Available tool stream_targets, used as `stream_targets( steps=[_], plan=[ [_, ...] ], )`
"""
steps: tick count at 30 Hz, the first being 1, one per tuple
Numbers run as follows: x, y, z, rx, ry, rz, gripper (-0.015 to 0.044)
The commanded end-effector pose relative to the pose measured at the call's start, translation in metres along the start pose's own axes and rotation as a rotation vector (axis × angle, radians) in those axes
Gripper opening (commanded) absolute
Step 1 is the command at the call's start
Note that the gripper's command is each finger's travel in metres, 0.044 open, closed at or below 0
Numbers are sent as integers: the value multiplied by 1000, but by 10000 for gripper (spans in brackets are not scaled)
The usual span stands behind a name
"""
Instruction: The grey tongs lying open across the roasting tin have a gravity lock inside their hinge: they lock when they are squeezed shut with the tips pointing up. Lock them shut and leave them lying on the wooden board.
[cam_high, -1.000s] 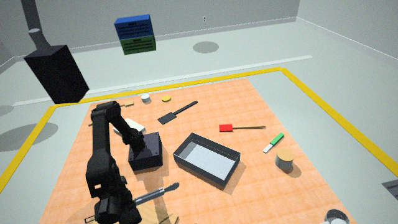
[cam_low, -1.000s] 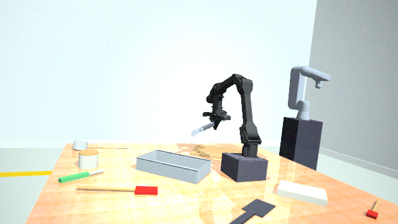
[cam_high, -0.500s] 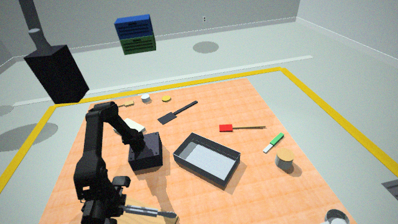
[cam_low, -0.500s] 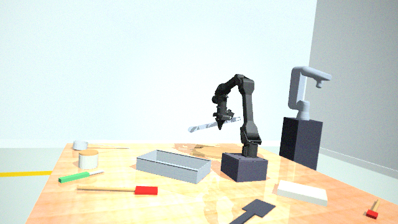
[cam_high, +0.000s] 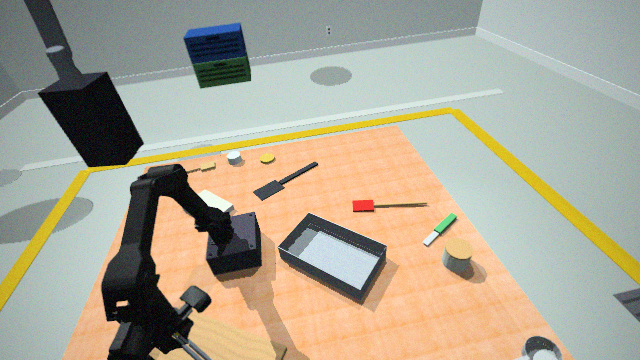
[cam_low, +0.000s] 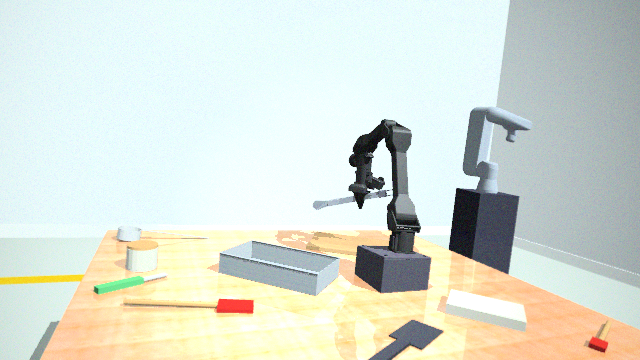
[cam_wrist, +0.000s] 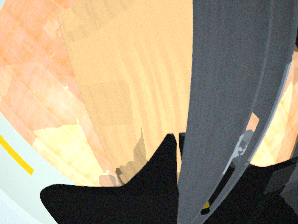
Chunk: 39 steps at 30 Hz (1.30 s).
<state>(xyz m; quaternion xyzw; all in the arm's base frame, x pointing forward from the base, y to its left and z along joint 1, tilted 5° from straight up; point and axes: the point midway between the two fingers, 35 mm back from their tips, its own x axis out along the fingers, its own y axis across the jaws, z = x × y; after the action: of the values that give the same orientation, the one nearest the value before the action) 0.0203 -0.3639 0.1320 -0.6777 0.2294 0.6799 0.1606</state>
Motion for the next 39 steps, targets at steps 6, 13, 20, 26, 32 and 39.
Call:
stream_targets(
  steps=[6,13,20,26,32,39],
  plan=[
    [-4,1,0,45,12,5,-150],
    [5,3,-2,64,109,-20,-150],
    [17,8,-4,94,312,-56,-150],
    [23,11,-4,103,487,-68,-150],
    [24,14,-1,98,661,-60,-150],
    [21,14,7,80,864,-36,-150]
  ],
)
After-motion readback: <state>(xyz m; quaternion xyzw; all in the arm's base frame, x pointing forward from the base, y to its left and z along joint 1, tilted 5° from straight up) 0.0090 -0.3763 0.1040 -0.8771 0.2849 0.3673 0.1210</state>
